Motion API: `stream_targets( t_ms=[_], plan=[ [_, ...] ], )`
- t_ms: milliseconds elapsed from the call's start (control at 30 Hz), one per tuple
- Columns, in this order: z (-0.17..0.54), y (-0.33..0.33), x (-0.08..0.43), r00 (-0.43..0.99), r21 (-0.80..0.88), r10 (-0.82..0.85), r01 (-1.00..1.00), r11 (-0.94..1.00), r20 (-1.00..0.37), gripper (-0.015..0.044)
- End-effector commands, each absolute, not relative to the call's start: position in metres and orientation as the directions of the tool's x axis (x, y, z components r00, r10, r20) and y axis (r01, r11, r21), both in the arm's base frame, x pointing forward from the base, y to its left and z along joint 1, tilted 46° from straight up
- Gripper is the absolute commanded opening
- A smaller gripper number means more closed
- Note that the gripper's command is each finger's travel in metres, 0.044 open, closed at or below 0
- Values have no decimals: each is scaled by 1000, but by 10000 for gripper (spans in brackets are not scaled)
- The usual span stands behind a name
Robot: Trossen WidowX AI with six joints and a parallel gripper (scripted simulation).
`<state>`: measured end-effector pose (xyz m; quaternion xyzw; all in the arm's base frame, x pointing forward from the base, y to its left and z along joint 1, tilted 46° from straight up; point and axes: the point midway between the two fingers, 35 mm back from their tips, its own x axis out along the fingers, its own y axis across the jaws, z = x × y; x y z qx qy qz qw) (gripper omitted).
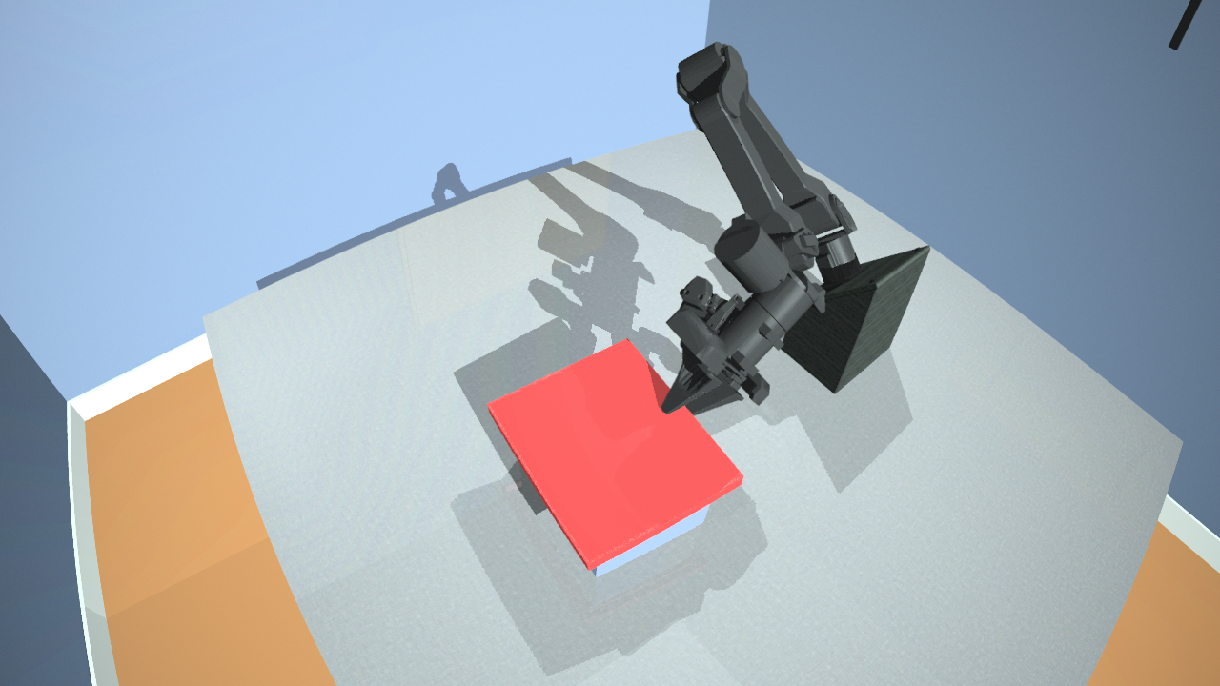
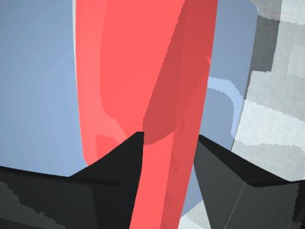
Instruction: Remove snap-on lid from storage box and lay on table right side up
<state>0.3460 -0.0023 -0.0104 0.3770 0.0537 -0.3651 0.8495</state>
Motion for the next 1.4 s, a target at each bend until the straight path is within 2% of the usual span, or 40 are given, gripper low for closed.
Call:
stream_targets(
  t_ms=[0, 1367],
  plan=[
    [-11, -3, 347, 727, 597, -579, 663, 452, -368, 0],
    [-10, -2, 349, 729, 601, -578, 660, 451, -367, 0]
  ],
)
